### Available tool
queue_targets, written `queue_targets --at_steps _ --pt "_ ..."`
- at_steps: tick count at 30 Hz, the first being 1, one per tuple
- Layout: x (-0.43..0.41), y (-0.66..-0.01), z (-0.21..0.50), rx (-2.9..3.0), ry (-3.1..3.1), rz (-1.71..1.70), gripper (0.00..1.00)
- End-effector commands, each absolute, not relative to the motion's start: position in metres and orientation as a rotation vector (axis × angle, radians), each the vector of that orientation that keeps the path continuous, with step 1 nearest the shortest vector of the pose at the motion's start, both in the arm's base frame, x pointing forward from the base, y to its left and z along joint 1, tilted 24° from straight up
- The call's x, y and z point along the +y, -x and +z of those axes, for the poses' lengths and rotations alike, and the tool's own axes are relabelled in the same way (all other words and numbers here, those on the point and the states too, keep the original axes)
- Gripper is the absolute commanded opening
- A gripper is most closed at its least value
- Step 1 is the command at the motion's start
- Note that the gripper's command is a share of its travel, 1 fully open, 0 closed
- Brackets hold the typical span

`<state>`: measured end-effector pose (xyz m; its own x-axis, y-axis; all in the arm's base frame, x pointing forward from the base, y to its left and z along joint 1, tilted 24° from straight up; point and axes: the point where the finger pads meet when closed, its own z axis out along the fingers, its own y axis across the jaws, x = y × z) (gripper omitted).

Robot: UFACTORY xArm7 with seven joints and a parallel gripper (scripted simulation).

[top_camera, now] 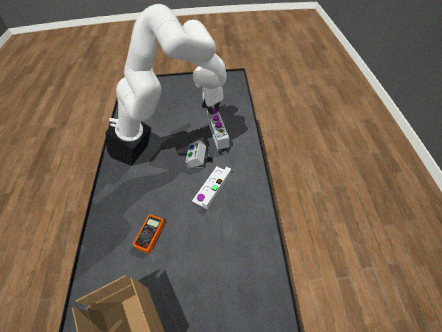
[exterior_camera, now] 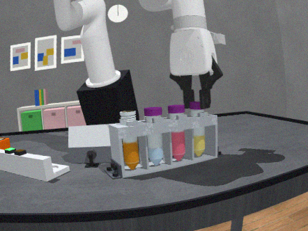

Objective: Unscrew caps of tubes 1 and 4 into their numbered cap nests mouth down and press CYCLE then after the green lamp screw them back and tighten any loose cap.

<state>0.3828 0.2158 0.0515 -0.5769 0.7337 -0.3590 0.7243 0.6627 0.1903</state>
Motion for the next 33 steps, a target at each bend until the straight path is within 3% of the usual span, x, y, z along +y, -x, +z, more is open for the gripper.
queue_targets --at_steps 1,33 --pt "0.2177 -0.3835 0.0531 2.453 -1.182 0.047 0.0" --pt "0.2176 -0.3839 0.052 1.869 -2.023 0.259 0.0"
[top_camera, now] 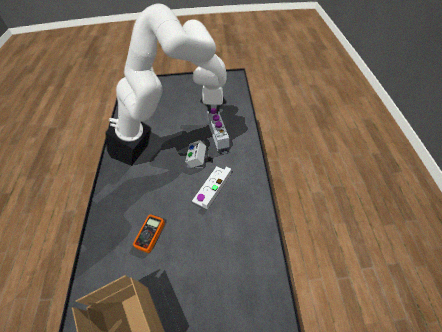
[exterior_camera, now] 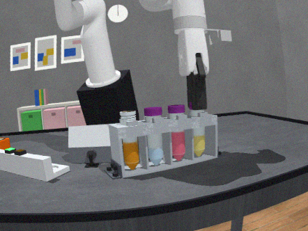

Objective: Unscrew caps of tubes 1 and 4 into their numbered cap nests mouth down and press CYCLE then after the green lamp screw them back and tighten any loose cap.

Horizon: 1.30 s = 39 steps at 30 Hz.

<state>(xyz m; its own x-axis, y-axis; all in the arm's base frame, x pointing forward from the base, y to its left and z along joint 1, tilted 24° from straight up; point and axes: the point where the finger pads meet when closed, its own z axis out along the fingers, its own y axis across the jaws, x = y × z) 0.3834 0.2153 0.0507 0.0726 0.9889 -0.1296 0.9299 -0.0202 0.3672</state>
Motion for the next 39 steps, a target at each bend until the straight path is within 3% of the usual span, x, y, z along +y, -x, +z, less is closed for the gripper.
queue_targets --at_steps 1,2,14,39 --pt "0.2176 -0.3839 0.052 1.869 -2.023 0.259 0.0" --pt "0.2175 -0.3839 0.052 1.869 -2.023 0.259 0.46" --pt "0.2176 -0.3839 0.052 1.869 -2.023 0.259 0.46" --pt "0.2177 -0.3835 0.0528 2.543 -0.971 -0.001 0.46"
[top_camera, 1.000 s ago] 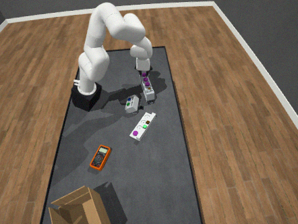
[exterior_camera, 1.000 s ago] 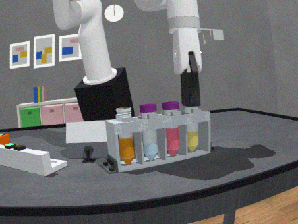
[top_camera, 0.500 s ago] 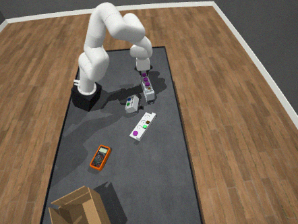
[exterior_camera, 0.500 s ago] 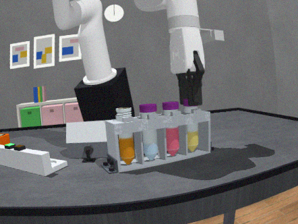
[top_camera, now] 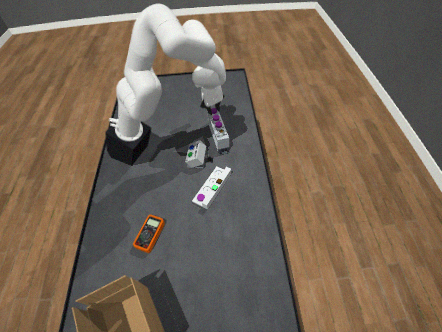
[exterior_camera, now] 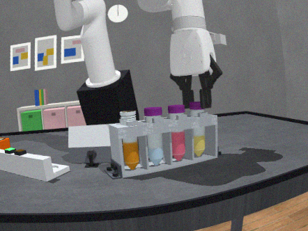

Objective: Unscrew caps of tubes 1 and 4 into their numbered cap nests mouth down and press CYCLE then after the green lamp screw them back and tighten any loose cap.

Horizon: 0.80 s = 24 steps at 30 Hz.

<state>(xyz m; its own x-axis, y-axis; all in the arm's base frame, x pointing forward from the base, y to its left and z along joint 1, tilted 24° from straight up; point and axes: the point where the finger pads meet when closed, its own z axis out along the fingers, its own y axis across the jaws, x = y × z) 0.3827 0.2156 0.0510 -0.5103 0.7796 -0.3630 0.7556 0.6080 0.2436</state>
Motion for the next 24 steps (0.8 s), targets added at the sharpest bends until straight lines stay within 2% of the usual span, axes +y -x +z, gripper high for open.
queue_targets --at_steps 1,9,16,17,24 --pt "0.2177 -0.3835 0.0528 2.562 -0.92 -0.013 0.46" --pt "0.2177 -0.3835 0.0528 2.649 -0.637 -0.076 0.46" --pt "0.2176 -0.3836 0.0528 2.649 -0.637 -0.076 0.46" --pt "0.2176 -0.3836 0.0528 2.649 -0.637 -0.076 0.0" --pt "0.2176 -0.3835 0.0528 2.649 -0.637 -0.076 0.0"
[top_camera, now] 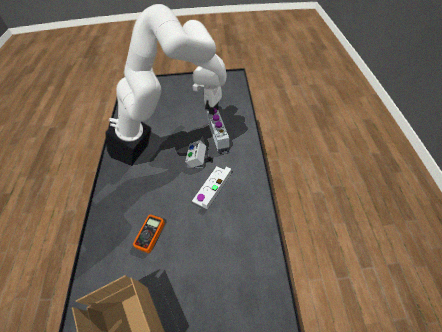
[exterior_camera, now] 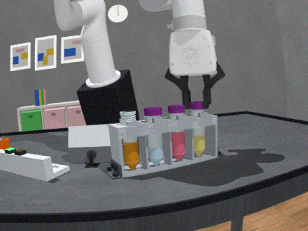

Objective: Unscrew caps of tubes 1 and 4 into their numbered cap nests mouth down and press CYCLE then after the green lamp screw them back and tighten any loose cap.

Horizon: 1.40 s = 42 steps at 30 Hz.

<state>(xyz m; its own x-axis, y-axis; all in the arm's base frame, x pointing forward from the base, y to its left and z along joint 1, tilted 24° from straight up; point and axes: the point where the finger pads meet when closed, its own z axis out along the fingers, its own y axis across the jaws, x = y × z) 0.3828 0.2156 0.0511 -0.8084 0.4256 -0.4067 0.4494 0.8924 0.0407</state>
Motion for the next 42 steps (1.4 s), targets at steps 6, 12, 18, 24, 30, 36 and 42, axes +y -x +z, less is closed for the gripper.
queue_targets --at_steps 6,12,18,24,30,36,42 --pt "0.2176 -0.3835 0.0528 2.648 -0.637 -0.075 0.0" --pt "0.2176 -0.3836 0.0528 2.57 -0.897 -0.018 0.0" --pt "0.2176 -0.3837 0.0526 2.439 -1.211 0.054 0.0" --pt "0.2175 -0.3837 0.0524 2.263 -1.531 0.131 0.0" --pt "0.2175 -0.3838 0.0523 2.13 -1.723 0.179 0.0" --pt "0.2175 -0.3839 0.0521 1.862 -2.034 0.26 0.0" --pt "0.2175 -0.3839 0.052 1.606 -2.266 0.325 0.0"
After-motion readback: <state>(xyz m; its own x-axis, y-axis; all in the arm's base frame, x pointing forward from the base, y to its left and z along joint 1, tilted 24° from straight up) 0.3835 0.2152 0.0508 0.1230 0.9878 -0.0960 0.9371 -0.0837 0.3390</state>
